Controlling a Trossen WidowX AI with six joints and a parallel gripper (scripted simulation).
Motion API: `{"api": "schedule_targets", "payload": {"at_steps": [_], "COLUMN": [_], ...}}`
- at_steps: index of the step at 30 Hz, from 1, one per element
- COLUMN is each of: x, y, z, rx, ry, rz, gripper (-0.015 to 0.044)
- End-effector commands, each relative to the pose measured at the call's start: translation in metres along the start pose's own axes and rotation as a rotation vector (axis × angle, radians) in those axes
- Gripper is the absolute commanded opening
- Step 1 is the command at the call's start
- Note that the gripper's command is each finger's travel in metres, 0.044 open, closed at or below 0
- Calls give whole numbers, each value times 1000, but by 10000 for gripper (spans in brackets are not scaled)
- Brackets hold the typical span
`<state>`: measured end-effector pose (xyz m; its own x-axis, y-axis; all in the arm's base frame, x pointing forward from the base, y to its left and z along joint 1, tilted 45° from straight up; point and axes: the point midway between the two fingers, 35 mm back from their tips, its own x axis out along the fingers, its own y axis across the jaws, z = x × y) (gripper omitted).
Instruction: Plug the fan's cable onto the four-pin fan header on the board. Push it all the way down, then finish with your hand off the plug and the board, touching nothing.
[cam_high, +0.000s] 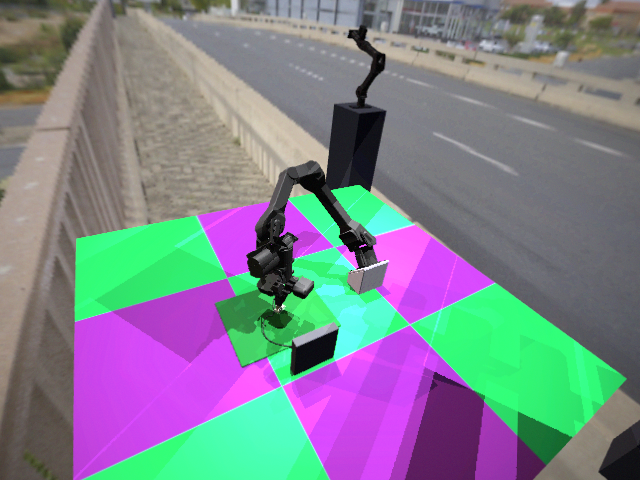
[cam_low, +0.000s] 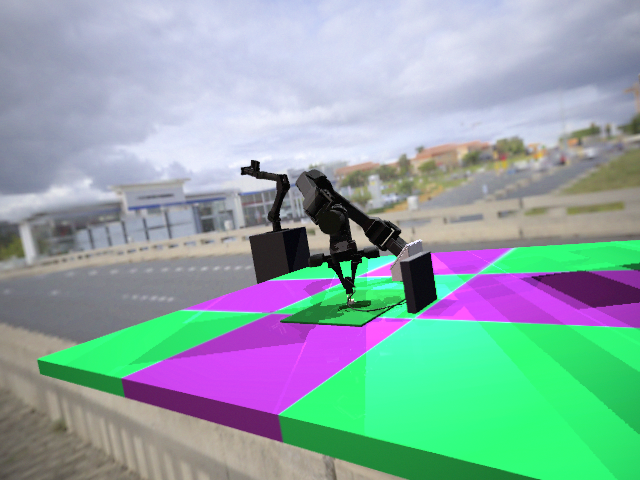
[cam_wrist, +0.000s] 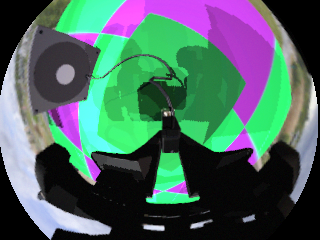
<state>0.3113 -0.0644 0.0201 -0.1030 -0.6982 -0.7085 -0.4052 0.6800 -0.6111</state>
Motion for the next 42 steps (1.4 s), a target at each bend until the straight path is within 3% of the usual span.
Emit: {"api": "schedule_targets", "payload": {"at_steps": [1,42], "x": [0,2], "y": [-1,0], "z": [1,0], "rx": [-3,-5], "ry": [-1,-1], "rz": [-3,-3], "gripper": [0,0]}}
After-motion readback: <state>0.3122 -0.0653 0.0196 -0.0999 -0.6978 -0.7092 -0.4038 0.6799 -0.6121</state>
